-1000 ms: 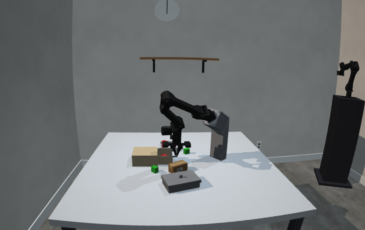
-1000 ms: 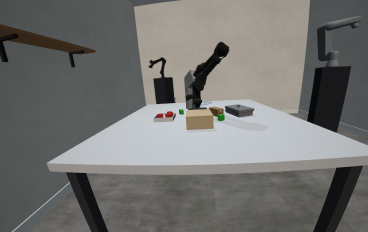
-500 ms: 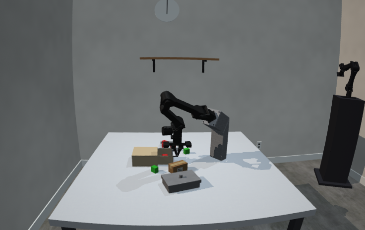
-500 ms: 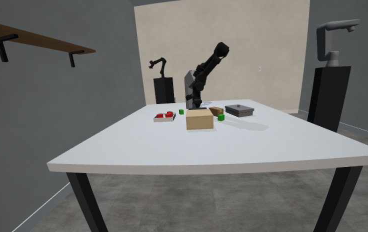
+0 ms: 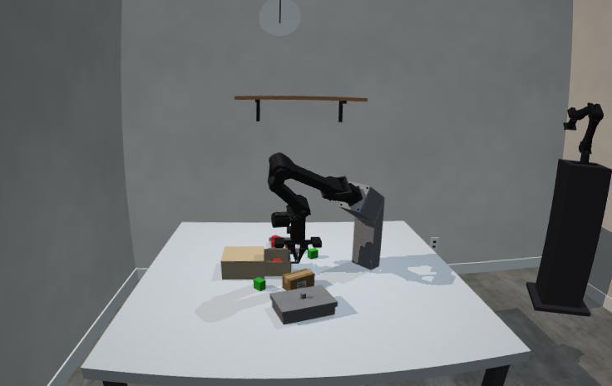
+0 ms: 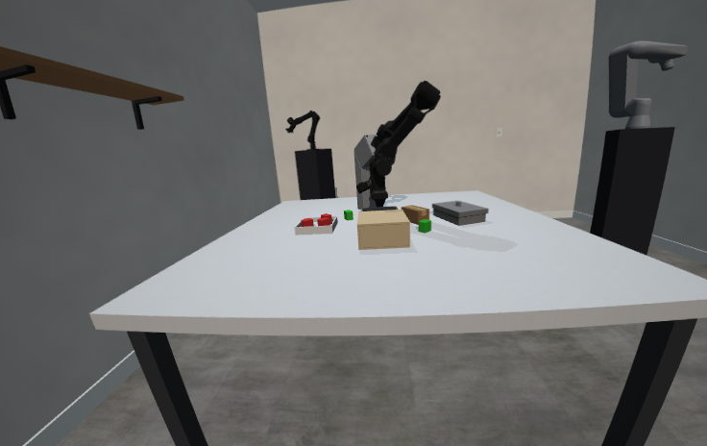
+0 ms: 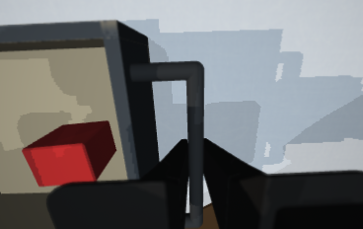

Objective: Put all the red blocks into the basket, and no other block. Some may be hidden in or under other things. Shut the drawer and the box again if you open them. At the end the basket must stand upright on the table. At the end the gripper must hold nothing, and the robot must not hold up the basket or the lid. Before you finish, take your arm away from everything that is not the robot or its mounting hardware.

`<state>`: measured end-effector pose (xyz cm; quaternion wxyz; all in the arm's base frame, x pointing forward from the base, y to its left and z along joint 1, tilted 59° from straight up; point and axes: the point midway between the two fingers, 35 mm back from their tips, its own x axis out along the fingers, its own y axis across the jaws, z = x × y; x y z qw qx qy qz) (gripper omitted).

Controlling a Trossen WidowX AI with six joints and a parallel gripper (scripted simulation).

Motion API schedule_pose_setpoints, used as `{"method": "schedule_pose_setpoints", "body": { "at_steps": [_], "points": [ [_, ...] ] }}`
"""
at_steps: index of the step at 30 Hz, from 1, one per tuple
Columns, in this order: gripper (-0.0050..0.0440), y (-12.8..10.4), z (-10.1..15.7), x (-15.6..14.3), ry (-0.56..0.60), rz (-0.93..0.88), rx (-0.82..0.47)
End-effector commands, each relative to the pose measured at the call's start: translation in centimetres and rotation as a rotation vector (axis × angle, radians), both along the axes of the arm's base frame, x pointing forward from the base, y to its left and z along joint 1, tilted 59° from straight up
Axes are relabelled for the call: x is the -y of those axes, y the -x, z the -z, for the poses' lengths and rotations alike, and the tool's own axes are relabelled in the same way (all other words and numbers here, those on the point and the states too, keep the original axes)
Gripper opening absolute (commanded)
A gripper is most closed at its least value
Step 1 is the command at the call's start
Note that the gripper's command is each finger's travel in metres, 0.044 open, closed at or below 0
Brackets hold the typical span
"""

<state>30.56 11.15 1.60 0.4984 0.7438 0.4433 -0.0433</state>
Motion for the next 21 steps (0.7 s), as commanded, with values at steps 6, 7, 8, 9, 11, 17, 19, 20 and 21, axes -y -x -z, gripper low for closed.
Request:
{"method": "schedule_pose_setpoints", "body": {
  "at_steps": [6,7,8,9,11,17,19,20,21],
  "points": [
    [0.0148,0.1,0.3,0.1,0.007,0.003,-0.010],
    [0.0148,0.1,0.3,0.1,0.007,0.003,-0.010],
    [0.0148,0.1,0.3,0.1,0.007,0.003,-0.010],
    [0.0148,0.1,0.3,0.1,0.007,0.003,-0.010],
    [0.0148,0.1,0.3,0.1,0.007,0.003,-0.010],
    [0.0148,1.1,-0.5,1.1,0.007,0.003,-0.010],
    [0.0148,1.4,-0.8,1.4,0.007,0.003,-0.010],
    [0.0148,1.5,-0.9,1.5,0.007,0.003,-0.010],
    [0.0148,1.7,-1.0,1.7,0.007,0.003,-0.010]
  ]
}}
